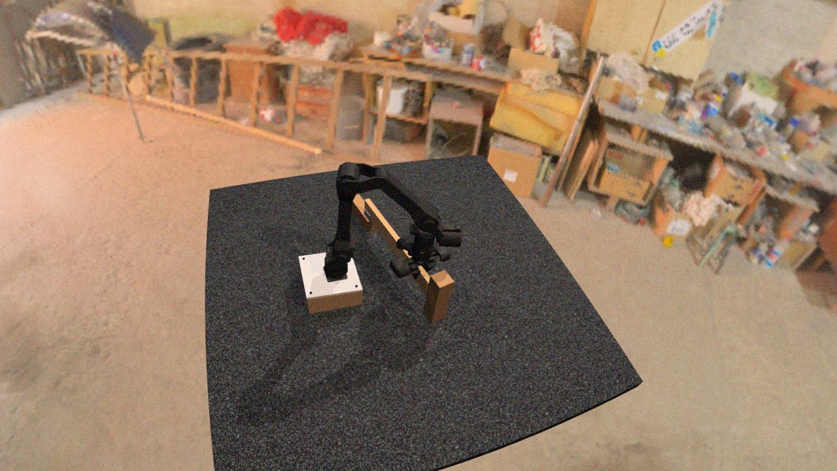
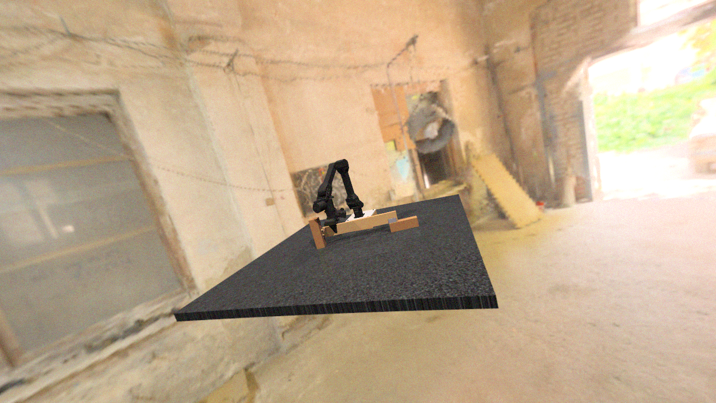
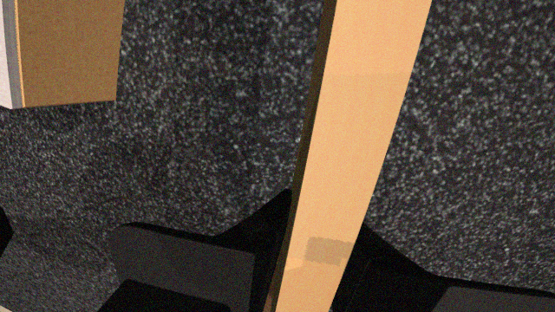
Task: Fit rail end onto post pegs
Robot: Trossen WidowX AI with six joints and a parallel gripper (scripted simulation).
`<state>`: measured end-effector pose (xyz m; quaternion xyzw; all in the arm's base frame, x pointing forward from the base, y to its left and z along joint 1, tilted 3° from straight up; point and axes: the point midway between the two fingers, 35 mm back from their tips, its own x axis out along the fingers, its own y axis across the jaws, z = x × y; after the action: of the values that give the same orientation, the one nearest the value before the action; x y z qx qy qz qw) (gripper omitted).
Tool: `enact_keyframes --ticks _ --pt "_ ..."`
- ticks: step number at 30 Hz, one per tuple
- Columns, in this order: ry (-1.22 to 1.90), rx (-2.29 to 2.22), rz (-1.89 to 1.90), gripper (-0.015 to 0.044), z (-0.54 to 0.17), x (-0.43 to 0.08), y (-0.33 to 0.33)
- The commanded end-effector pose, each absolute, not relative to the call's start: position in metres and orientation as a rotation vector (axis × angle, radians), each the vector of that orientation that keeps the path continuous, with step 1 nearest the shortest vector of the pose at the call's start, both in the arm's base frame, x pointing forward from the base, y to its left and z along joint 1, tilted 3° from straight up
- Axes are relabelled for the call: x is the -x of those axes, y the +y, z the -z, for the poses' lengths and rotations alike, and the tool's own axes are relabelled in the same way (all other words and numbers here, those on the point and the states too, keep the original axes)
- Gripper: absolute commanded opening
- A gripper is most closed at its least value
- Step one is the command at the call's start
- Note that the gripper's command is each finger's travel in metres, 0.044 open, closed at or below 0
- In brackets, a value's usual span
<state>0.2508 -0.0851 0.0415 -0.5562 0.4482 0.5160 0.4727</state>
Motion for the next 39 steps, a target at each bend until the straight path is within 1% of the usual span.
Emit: enact_keyframes --ticks 1,39 --pt "1.093 1.368 -1.260 0.0000 -0.043 -0.252 -0.087" --pt "1.094 1.369 -1.259 0.0000 -0.043 -0.254 -0.099"
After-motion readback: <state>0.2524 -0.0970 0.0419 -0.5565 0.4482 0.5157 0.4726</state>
